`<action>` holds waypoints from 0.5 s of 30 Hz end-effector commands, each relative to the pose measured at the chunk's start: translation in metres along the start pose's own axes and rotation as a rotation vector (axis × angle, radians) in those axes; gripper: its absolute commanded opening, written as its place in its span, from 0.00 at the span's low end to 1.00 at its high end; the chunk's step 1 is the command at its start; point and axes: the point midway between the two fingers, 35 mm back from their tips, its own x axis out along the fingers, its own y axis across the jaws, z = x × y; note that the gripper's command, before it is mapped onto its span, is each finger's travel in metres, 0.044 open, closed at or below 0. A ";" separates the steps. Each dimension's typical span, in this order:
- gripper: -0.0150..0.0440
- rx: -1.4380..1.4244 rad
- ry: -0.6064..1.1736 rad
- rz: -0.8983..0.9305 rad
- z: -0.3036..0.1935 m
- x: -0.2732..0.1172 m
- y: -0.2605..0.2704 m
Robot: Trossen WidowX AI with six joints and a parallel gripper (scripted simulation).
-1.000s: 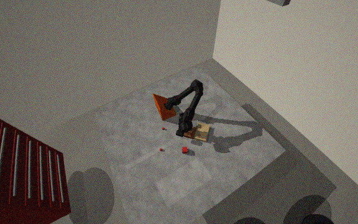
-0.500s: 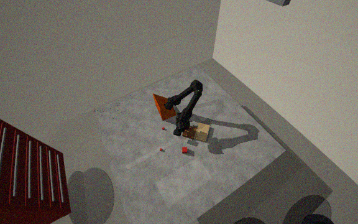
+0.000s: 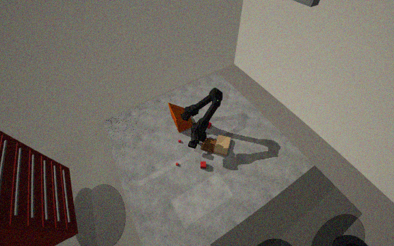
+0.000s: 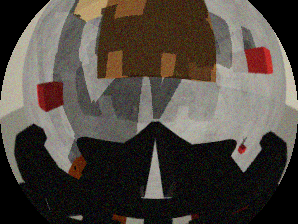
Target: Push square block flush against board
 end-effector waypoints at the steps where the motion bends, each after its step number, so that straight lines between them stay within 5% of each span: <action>1: 0.25 -0.003 0.001 -0.010 0.001 -0.019 -0.003; 5: 0.25 -0.004 0.001 -0.008 0.001 -0.055 0.000; 15: 0.25 0.142 -0.005 -0.014 0.011 -0.052 -0.010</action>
